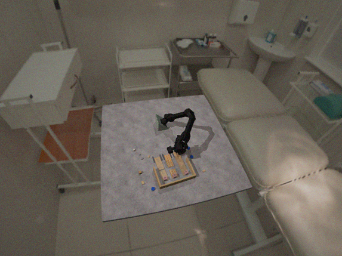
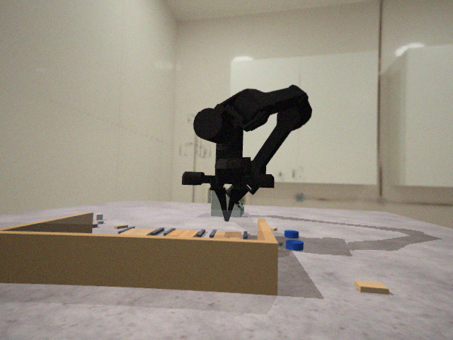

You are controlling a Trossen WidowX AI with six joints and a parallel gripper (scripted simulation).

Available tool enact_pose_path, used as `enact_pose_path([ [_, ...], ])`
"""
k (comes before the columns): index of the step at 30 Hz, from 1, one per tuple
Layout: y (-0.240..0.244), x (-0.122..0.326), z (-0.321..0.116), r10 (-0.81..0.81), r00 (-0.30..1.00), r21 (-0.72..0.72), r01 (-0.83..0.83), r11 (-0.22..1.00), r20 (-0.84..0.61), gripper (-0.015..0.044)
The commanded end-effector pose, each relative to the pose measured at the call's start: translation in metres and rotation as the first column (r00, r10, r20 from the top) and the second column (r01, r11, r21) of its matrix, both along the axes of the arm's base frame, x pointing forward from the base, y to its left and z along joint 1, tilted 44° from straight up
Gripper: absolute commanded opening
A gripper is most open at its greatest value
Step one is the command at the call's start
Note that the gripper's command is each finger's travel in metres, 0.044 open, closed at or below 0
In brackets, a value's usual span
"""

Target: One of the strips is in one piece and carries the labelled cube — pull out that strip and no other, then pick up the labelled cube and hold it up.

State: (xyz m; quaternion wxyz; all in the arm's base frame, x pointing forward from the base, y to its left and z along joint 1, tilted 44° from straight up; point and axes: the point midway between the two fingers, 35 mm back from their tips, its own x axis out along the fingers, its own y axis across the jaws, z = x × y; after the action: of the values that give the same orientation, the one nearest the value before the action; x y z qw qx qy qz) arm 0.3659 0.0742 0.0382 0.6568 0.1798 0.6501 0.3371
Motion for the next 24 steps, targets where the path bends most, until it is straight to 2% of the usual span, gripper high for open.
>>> enact_pose_path([
  [1, 0.006, -0.001, -0.005, -0.003, 1.0, 0.005, 0.003, 1.0, -0.003, 0.0],
  [24, 0.02, -0.004, -0.017, -0.003, 1.0, 0.008, 0.003, 1.0, -0.003, 0.0],
])
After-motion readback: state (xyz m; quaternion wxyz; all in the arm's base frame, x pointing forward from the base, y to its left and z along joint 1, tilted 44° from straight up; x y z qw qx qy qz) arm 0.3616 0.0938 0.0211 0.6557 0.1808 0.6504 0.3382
